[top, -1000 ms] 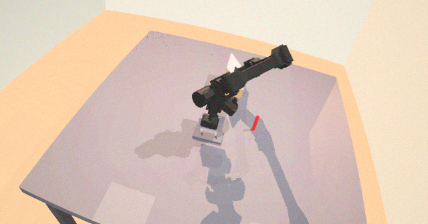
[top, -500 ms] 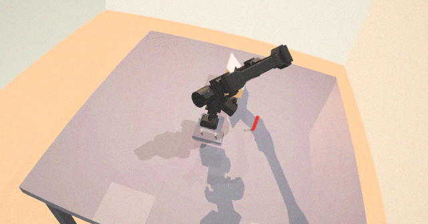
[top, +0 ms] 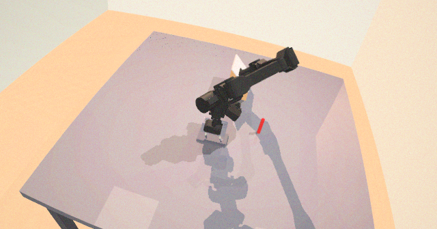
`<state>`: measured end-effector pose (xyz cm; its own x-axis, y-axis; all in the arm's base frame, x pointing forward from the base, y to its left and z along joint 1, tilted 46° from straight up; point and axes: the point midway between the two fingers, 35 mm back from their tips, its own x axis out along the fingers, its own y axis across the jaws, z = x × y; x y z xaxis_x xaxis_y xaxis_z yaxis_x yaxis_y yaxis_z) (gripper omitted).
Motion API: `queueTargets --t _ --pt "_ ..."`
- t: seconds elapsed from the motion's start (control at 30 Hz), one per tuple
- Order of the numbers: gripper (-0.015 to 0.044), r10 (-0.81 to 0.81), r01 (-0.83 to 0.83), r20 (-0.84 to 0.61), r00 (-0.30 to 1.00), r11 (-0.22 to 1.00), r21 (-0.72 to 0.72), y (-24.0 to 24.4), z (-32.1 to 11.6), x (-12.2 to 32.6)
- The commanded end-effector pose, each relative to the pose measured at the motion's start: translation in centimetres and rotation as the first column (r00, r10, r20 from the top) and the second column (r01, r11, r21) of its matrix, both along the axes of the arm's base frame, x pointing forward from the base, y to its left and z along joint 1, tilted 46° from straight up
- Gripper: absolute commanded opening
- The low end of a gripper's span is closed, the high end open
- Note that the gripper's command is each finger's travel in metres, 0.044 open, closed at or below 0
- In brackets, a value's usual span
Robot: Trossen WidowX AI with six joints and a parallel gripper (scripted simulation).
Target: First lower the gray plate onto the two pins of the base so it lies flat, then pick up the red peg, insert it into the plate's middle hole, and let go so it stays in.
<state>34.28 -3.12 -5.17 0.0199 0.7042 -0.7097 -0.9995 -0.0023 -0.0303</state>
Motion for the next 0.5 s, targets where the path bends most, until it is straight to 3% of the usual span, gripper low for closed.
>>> queueTargets --t 0.0,0.47 --pt "0.0 -0.005 0.005 -0.007 1.0 1.0 0.006 0.3 -0.4 -0.1" --pt "0.0 -0.005 0.005 -0.007 1.0 1.0 0.007 1.8 -1.8 0.0"
